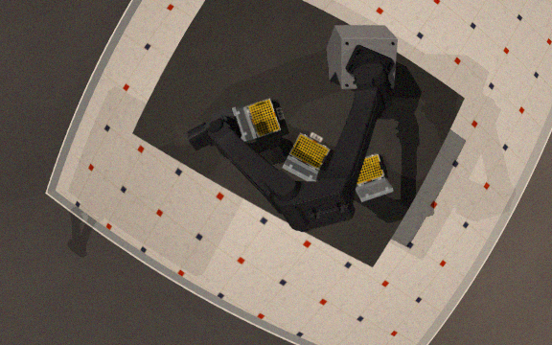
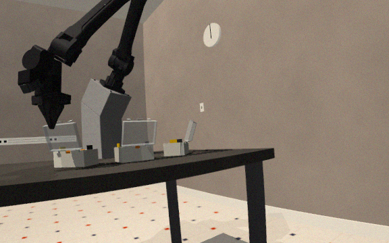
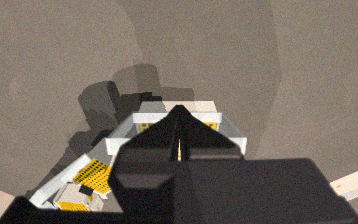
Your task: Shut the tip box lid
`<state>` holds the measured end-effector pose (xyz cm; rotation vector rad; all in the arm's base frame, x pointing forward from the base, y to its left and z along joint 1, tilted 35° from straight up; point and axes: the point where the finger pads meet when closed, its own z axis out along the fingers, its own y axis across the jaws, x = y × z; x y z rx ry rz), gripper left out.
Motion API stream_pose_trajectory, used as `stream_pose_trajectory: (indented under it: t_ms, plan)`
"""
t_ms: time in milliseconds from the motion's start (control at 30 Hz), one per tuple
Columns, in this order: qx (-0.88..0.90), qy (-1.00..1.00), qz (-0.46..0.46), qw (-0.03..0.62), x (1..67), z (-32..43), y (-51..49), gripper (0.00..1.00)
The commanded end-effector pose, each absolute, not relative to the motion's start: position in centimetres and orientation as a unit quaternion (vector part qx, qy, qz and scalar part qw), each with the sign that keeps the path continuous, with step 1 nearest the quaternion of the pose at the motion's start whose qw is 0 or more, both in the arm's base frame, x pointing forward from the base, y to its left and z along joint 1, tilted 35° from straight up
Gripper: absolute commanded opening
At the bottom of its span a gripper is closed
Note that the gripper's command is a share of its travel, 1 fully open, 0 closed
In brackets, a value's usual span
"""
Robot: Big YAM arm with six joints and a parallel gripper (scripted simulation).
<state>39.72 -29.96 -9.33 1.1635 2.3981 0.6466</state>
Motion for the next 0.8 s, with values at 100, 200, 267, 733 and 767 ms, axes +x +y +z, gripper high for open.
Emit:
stream_pose_trajectory:
  t_ms: [100,200,267,733,767]
  plan:
    - [0.410,0.859,0.228,0.207,40.3,-8.5,-29.2,0.00]
    - [0.411,0.858,0.229,0.205,40.1,-8.8,-29.0,0.00]
    - [0.411,0.858,0.229,0.204,39.9,-8.8,-28.8,0.00]
    - [0.411,0.858,0.230,0.203,38.7,-9.0,-27.4,0.00]
    - [0.411,0.858,0.230,0.203,38.7,-9.0,-27.4,0.00]
